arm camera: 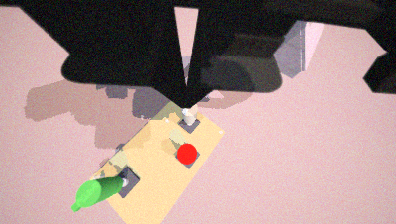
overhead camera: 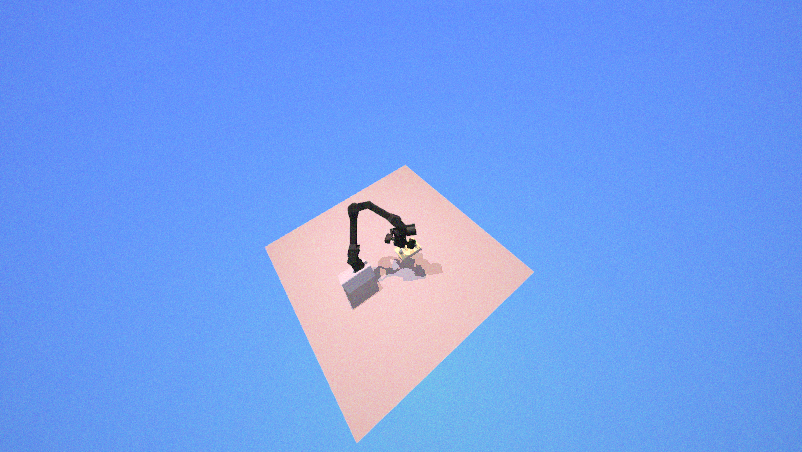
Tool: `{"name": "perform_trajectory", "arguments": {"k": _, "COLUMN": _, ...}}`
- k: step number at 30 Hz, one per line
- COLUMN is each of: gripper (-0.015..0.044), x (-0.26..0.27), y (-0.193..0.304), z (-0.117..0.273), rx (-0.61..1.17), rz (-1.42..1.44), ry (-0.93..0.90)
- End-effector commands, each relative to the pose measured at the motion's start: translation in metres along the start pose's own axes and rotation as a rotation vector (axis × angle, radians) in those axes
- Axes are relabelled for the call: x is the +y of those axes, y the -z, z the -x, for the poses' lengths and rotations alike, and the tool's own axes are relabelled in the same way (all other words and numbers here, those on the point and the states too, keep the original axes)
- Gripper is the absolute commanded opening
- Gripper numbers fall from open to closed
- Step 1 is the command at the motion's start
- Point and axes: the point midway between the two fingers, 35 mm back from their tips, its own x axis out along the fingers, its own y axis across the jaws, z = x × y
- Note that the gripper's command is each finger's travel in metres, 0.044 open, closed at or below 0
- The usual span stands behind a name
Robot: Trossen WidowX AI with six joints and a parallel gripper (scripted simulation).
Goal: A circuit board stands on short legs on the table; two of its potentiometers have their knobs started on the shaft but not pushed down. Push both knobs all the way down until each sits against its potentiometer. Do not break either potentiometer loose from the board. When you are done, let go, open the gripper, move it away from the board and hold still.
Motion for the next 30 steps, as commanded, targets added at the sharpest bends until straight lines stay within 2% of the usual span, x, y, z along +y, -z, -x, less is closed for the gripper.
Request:
{"name": "perform_trajectory", "arguments": {"k": 1, "gripper": 0.0000, "x": 0.0030, "y": 0.0014, "z": -0.0077, "rx": 0.001, "rz": -0.007, "ry": -0.011}}
{"name": "perform_trajectory", "arguments": {"k": 30, "gripper": 0.0000, "x": 0.0031, "y": 0.0014, "z": -0.0114, "rx": 0.001, "rz": -0.007, "ry": -0.011}}
